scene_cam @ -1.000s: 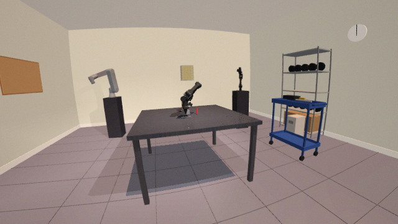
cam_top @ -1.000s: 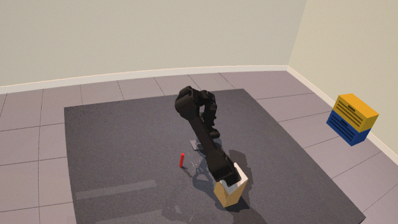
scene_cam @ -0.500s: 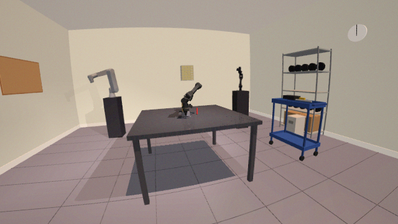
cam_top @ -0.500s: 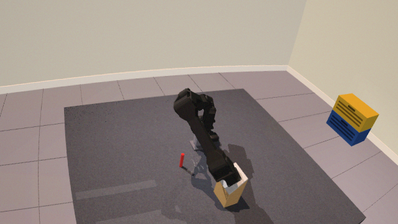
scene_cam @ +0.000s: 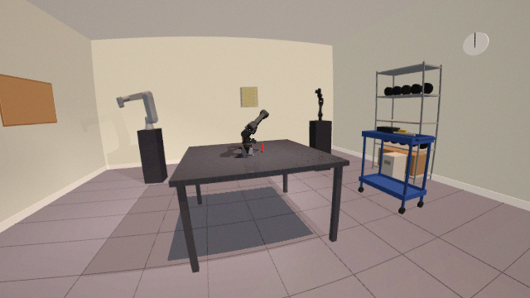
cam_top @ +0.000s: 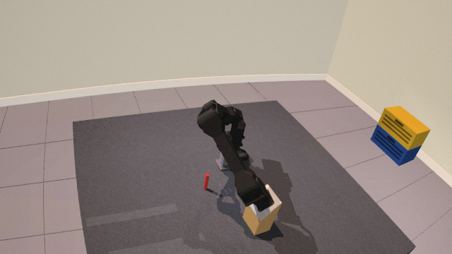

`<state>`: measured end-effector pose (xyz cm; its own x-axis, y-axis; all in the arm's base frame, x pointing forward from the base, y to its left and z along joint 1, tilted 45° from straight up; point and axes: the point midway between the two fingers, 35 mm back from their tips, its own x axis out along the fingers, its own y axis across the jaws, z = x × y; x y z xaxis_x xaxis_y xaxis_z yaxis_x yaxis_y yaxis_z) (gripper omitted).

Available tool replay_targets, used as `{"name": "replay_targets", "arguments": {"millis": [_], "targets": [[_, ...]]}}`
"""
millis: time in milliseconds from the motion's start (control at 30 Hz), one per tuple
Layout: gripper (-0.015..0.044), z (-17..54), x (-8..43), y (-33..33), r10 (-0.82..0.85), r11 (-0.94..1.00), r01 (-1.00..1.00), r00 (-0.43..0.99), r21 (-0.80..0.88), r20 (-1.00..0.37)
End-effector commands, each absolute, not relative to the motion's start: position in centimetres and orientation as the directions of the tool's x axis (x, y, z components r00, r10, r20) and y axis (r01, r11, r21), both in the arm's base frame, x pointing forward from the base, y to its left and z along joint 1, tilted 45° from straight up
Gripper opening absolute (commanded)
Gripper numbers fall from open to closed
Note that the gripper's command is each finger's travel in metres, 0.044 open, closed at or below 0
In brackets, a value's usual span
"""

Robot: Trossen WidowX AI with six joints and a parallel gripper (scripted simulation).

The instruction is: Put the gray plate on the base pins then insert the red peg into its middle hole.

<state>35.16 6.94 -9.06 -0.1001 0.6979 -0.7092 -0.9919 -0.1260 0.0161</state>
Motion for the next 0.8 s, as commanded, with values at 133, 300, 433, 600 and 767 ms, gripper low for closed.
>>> {"name": "replay_targets", "arguments": {"millis": [133, 300, 433, 600, 767], "targets": [[0.0367, -9.0, 35.2, 6.9, 0.697, -0.128, -0.992, -0.099, 0.013, -0.710], [0.0440, -9.0, 35.2, 6.9, 0.697, -0.128, -0.992, -0.099, 0.013, -0.710], [0.0440, -7.5, 35.8, 5.2, 0.695, -0.126, -0.992, -0.098, 0.014, -0.712], [0.0440, -1.6, 36.5, -0.7, 0.695, -0.124, -0.992, -0.101, 0.019, -0.712], [0.0440, -0.8, 36.4, -1.5, 0.696, -0.124, -0.992, -0.101, 0.020, -0.711]]}}
